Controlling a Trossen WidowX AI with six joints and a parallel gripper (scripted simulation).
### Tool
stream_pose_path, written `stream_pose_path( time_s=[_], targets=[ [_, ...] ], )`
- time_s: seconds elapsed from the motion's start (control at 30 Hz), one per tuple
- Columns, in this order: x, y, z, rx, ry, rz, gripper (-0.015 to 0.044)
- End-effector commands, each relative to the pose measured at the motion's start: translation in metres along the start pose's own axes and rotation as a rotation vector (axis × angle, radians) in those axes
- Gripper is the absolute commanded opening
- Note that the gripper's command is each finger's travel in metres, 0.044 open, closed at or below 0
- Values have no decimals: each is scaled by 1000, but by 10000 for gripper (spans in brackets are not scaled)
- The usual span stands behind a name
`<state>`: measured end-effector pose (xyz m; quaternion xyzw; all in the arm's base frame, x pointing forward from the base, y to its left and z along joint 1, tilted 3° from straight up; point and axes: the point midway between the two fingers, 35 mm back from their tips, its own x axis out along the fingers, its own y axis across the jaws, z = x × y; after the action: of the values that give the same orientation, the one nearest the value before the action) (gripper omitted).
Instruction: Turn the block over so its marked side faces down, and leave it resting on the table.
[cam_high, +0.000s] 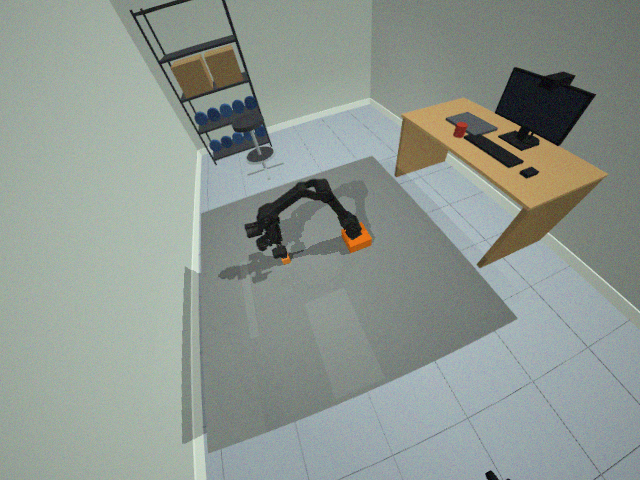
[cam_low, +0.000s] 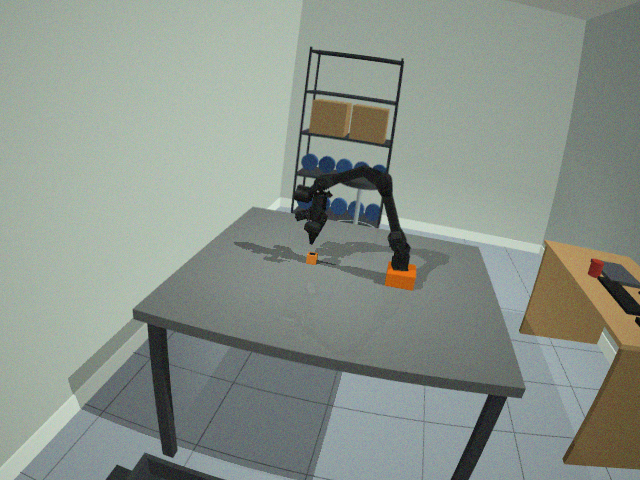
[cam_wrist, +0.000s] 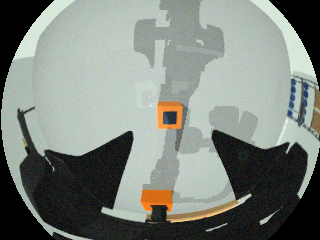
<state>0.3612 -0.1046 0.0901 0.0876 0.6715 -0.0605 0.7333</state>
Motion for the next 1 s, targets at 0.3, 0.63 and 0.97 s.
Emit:
stream_pose_path(
  time_s=[0.3, 0.63, 0.97],
  targets=[
    [42, 0, -4, -9, 25, -3, 440],
    [56, 0, -4, -9, 25, -3, 440],
    [73, 0, -5, -9, 25, -3, 440]
  ],
)
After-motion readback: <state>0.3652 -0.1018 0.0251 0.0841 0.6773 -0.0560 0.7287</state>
